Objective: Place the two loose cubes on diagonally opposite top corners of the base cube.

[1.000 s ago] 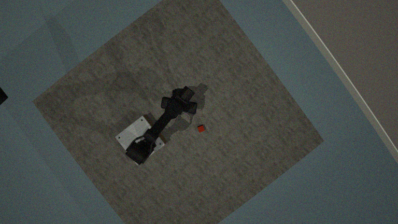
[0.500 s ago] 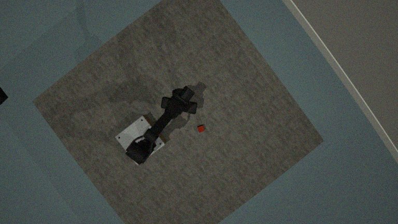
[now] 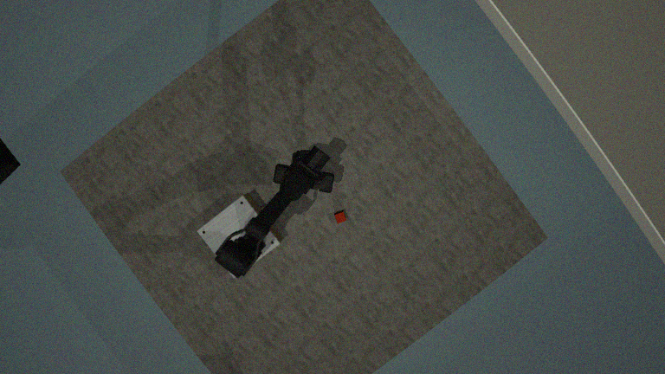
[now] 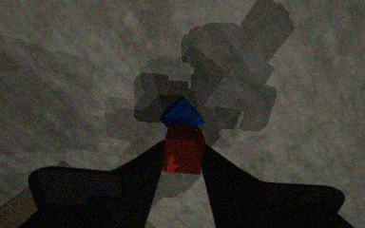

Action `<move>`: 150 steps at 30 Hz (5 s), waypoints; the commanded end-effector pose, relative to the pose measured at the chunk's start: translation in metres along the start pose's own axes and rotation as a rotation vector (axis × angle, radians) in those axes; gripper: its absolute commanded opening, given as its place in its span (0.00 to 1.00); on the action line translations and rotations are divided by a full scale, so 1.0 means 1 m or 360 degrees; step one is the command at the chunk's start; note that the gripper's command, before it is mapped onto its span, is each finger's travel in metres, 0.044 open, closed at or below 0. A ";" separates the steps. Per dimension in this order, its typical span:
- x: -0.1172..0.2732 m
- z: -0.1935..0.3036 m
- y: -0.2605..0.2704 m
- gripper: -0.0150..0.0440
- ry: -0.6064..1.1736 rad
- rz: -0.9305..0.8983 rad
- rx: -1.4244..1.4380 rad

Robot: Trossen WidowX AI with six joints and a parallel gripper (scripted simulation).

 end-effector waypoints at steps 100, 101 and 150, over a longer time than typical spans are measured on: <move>-0.021 0.102 -0.158 0.70 0.0019 0.0003 0.0836; -0.023 0.102 -0.158 0.70 0.0019 0.0003 0.0836; 0.036 0.097 -0.163 0.43 0.0018 0.0004 0.0836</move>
Point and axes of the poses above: the point midway between the two fingers, 35 mm back from their tips, its own x axis back along the fingers, its own y axis across the jaws, z = x × y, the point moved 1 cm from there along x, back along the fingers, and after that the axes turned 7 degrees about -x, right-handed, at the moved point
